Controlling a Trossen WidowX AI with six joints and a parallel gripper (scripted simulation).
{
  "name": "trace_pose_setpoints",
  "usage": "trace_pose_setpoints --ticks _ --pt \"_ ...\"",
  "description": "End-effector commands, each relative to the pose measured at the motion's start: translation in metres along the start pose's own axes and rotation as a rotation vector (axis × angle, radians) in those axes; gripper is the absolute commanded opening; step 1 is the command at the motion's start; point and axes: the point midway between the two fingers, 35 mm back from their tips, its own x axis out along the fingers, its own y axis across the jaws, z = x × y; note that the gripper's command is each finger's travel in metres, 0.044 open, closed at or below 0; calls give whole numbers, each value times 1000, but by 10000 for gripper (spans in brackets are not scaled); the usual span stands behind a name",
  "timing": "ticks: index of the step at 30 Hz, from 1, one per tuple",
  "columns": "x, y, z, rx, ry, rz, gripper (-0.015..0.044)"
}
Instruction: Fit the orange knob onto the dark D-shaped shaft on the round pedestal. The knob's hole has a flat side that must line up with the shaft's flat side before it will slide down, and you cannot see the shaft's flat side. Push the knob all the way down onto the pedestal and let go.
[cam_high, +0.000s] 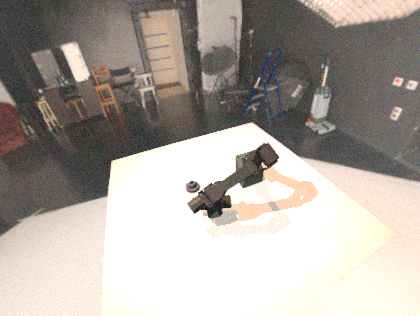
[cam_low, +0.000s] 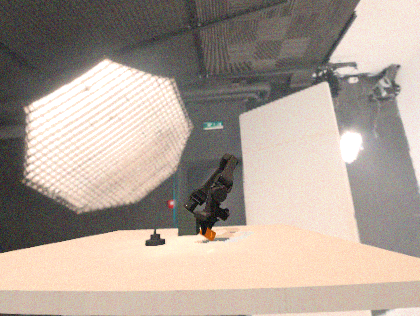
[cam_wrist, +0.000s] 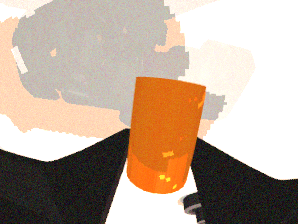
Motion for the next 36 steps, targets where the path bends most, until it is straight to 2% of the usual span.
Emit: trace_pose_setpoints --ticks 1,36 --pt "-1 -1 3 5 78 3 181" --pt "-11 0 41 2 680 7 181"
